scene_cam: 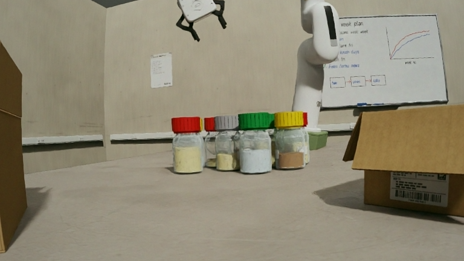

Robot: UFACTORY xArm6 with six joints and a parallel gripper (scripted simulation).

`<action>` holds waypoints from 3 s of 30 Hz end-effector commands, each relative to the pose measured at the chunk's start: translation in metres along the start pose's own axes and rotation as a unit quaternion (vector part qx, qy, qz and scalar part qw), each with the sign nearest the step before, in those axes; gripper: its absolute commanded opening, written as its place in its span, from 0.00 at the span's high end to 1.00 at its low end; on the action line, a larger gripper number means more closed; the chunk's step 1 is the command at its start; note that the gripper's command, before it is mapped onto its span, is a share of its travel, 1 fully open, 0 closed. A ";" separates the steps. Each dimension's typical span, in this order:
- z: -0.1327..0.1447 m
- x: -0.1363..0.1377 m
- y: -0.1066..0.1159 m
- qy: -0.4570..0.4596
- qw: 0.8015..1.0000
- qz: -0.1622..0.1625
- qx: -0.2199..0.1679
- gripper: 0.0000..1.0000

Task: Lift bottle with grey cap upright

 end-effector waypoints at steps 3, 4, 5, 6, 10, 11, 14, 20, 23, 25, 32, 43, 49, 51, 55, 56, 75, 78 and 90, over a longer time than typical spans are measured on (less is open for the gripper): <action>0.000 0.000 0.001 0.000 1.000 -0.002 0.000 0.00; 0.000 0.000 0.001 0.000 1.000 -0.002 0.000 0.00; 0.000 0.000 0.001 0.000 1.000 -0.002 0.000 0.00; 0.000 0.000 0.001 0.000 1.000 -0.002 0.000 0.00; 0.000 0.000 0.001 0.000 1.000 -0.002 0.000 0.00; 0.000 0.000 0.001 0.000 1.000 -0.002 0.000 0.00; 0.000 0.000 0.001 0.000 1.000 -0.002 0.000 0.00; 0.040 0.003 0.001 0.009 0.999 -0.033 0.001 0.21; 0.081 0.005 0.000 0.019 0.998 -0.064 0.003 0.21; 0.108 0.007 -0.001 0.025 0.996 -0.084 0.004 0.21; 0.135 0.009 -0.002 0.031 0.994 -0.105 0.005 0.21; 0.250 0.053 -0.022 0.065 0.982 -0.175 -0.026 0.21; 0.265 0.057 -0.025 0.068 0.980 -0.183 -0.029 0.21; 0.265 0.057 -0.025 0.068 0.980 -0.183 -0.029 0.21; 0.304 0.093 -0.041 0.084 0.975 -0.196 -0.053 0.21; 0.316 0.101 -0.045 0.088 0.974 -0.201 -0.059 0.21; 0.372 0.141 -0.064 0.105 0.965 -0.224 -0.088 0.21; 0.375 0.141 -0.064 0.104 0.964 -0.226 -0.088 0.21; 0.375 0.141 -0.064 0.104 0.964 -0.226 -0.088 0.21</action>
Point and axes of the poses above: the point where the finger pads meet when closed, its own y axis back along the fingers, its own x axis across the jaws, z = x × y, the point moved 8 cm from there along y, back along the fingers, and after that the axes turned 8 degrees about -y, right-handed, at the moved point
